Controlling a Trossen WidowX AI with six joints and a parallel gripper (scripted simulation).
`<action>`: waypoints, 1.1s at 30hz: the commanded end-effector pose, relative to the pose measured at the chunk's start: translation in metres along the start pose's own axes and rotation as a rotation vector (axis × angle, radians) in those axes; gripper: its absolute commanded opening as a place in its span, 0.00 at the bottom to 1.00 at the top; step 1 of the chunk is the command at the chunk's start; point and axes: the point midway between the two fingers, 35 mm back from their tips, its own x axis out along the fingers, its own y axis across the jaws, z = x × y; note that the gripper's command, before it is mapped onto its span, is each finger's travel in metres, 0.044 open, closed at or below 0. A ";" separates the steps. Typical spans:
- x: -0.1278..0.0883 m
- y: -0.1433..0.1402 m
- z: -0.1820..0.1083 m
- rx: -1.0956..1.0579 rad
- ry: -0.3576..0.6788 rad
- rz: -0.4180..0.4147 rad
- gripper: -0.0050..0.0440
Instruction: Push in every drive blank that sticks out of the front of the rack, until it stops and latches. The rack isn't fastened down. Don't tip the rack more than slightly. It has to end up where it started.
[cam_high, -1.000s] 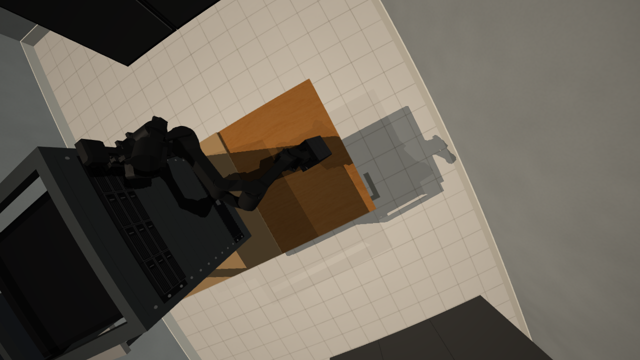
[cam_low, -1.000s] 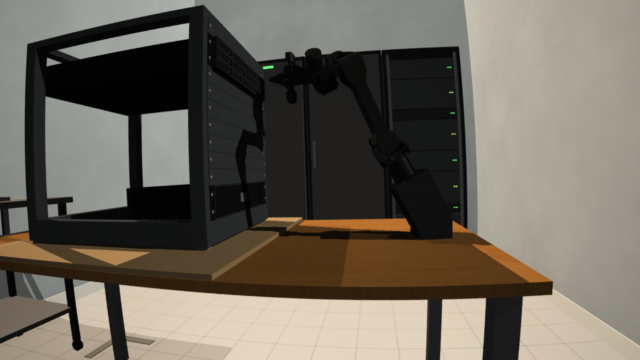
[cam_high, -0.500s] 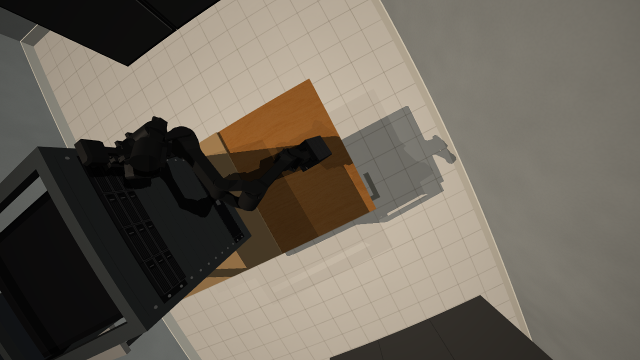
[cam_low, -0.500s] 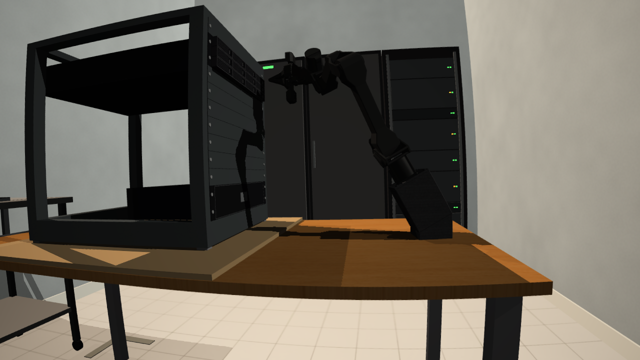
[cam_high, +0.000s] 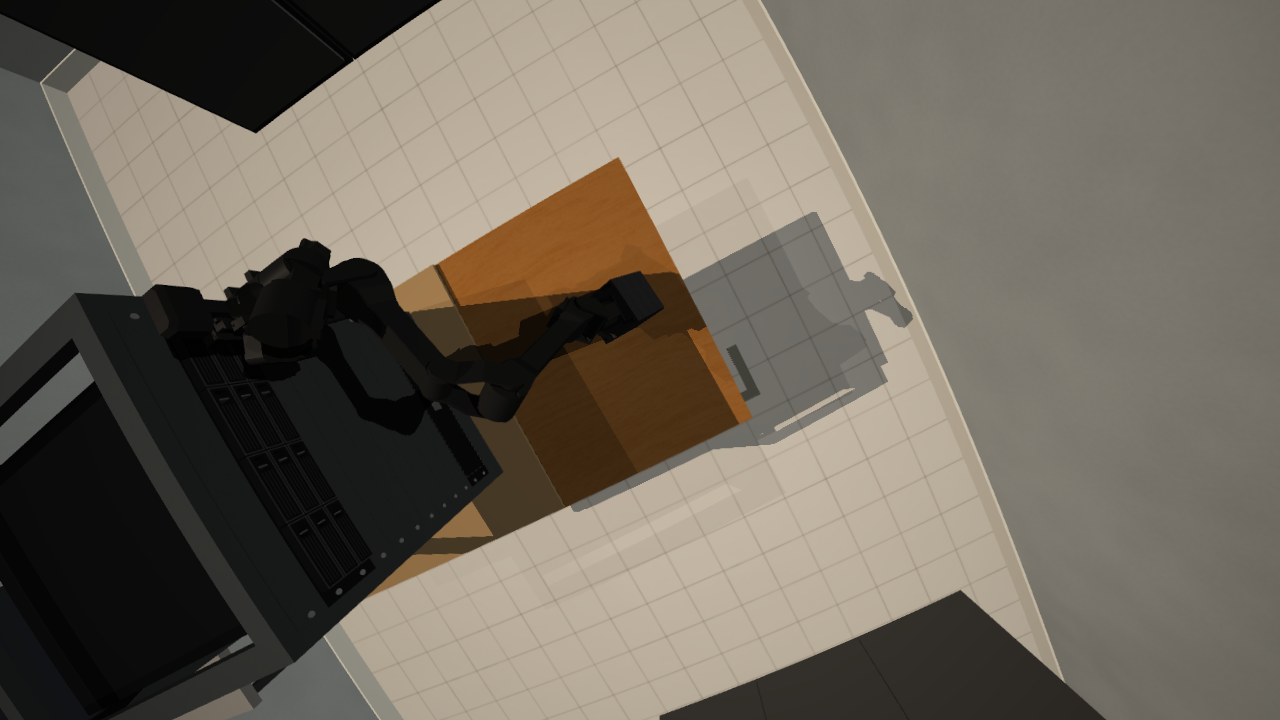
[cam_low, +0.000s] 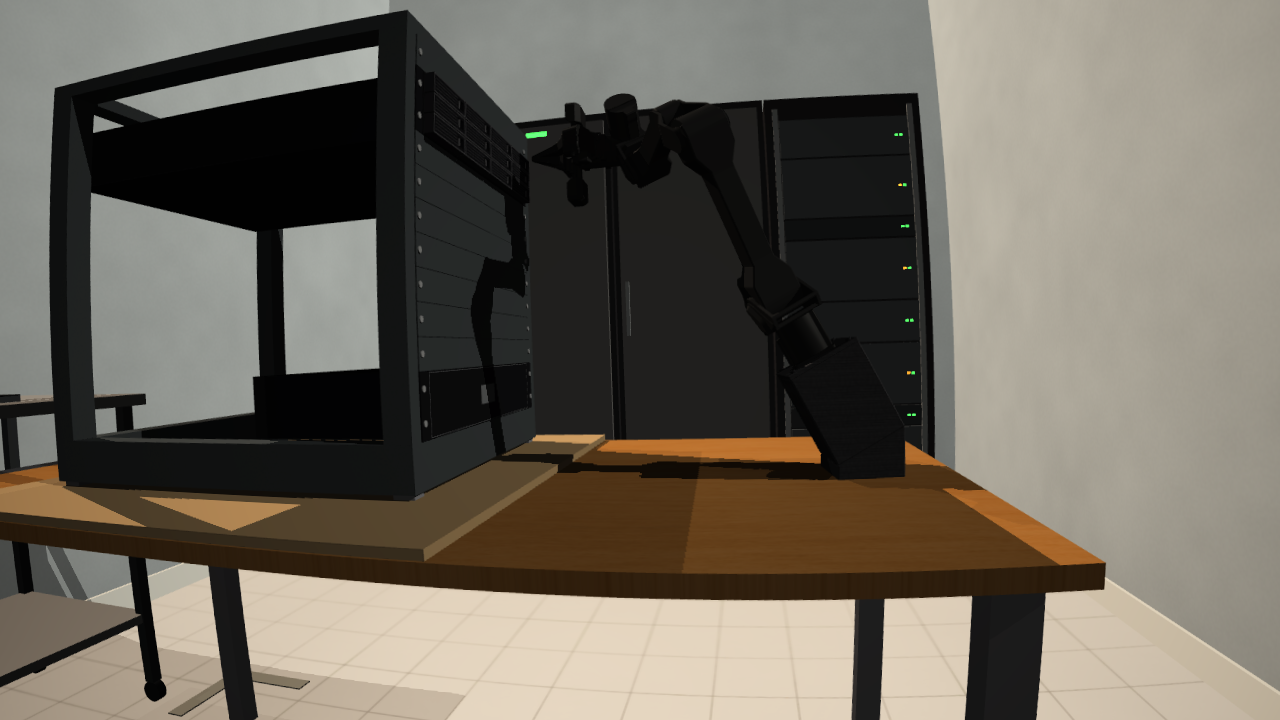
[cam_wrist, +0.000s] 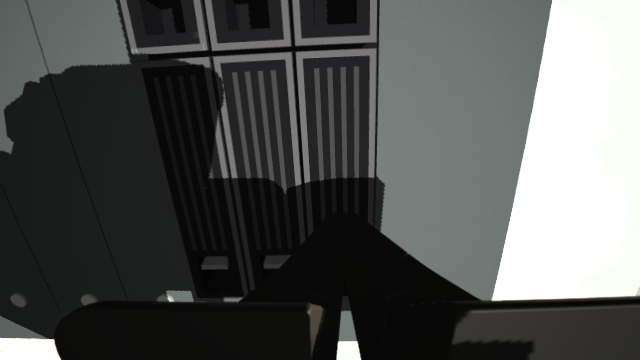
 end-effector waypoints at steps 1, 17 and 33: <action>0.002 -0.011 0.012 -0.033 -0.016 -0.014 0.00; 0.008 -0.011 0.012 -0.033 -0.016 -0.014 0.00; 0.012 -0.012 0.012 -0.033 -0.016 -0.014 0.00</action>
